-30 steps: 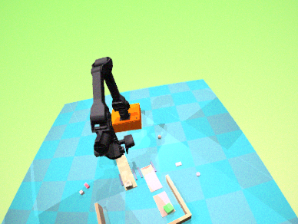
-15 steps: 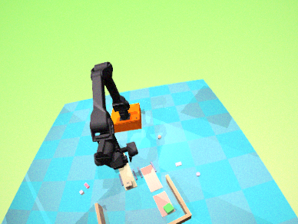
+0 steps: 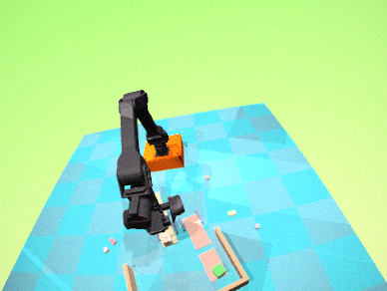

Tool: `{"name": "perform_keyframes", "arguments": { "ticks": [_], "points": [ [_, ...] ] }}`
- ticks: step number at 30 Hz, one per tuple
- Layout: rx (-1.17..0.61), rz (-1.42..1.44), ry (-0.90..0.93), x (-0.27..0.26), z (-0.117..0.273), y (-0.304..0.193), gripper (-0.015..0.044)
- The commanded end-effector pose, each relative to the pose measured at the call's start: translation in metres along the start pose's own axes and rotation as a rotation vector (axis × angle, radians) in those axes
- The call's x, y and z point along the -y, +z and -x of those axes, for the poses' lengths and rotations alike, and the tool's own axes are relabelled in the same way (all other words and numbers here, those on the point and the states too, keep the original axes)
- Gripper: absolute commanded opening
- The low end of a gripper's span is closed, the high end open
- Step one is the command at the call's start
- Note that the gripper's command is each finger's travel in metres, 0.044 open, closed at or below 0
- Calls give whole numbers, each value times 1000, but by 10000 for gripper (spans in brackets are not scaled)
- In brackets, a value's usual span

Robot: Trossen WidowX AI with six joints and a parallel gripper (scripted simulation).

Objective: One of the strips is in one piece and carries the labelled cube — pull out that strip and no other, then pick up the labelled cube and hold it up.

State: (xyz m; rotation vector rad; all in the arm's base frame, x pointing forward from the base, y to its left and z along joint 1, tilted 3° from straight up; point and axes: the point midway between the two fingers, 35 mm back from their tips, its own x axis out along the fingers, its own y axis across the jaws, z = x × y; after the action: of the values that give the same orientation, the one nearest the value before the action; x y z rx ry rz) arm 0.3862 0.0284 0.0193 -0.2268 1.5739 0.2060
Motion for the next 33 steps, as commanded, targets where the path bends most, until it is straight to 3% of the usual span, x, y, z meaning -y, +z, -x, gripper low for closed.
{"name": "perform_keyframes", "arguments": {
  "ticks": [1,7,15,33],
  "points": [
    [3,-4,3,-2,2,15,440],
    [4,-4,3,-4,4,35,440],
    [4,-4,3,-4,-6,36,250],
    [4,-4,3,-4,-36,36,250]
  ]
}}
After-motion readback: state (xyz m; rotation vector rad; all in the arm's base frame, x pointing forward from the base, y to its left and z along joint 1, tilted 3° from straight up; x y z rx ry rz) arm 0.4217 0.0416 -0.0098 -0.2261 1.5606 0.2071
